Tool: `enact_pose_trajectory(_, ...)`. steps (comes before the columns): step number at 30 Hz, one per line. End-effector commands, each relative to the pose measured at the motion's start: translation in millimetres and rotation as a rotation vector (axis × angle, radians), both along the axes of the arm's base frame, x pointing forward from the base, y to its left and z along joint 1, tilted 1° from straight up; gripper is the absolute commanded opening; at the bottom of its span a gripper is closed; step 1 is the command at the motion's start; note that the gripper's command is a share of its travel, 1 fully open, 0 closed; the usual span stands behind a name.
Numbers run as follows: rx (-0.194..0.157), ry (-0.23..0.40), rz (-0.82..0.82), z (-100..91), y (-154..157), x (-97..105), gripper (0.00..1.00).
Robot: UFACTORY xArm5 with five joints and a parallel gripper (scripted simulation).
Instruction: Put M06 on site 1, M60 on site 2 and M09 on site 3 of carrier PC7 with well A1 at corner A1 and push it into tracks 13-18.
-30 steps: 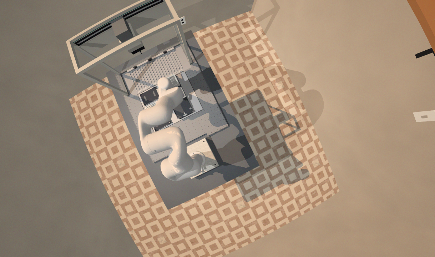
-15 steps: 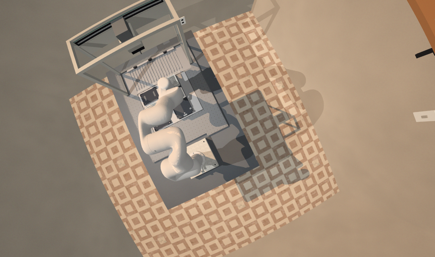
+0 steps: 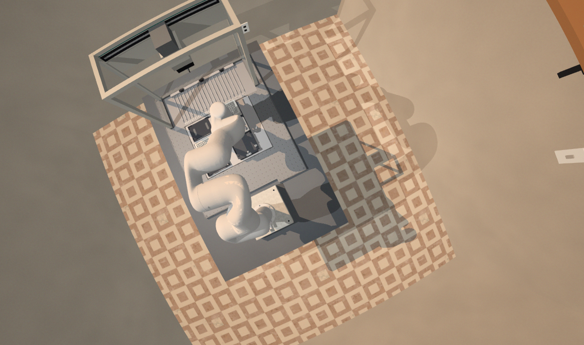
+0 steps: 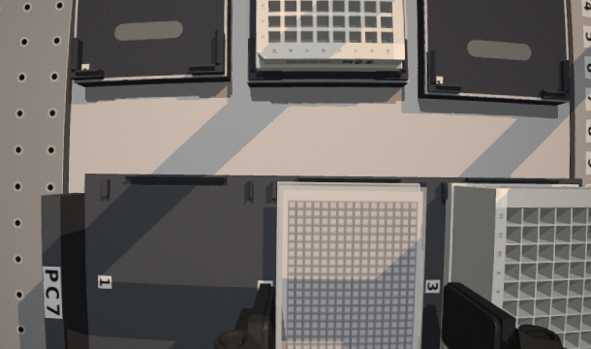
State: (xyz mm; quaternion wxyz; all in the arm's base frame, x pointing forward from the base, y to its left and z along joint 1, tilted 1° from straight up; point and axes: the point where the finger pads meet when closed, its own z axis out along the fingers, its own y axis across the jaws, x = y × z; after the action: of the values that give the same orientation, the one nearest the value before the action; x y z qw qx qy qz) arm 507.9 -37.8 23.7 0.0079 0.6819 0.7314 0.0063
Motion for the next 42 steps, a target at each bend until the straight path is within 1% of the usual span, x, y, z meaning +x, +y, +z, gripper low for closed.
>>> enact_pose_trajectory(1, 0.004, -0.003, 0.0, 6.0, 0, 1, 1.0)
enact_pose_trajectory(14, 0.004, -0.003, 0.0, 27.7, 0, 0, 1.0)
enact_pose_trajectory(16, 0.004, -0.003, 0.0, 27.7, 0, 0, 1.0)
enact_pose_trajectory(31, 0.004, -0.003, 0.0, 52.7, 0, 0, 1.0)
enact_pose_trajectory(33, 0.004, -0.003, 0.0, 52.7, 0, 0, 1.0)
enact_pose_trajectory(42, 0.004, -0.003, 0.0, 67.8, 0, 0, 1.0)
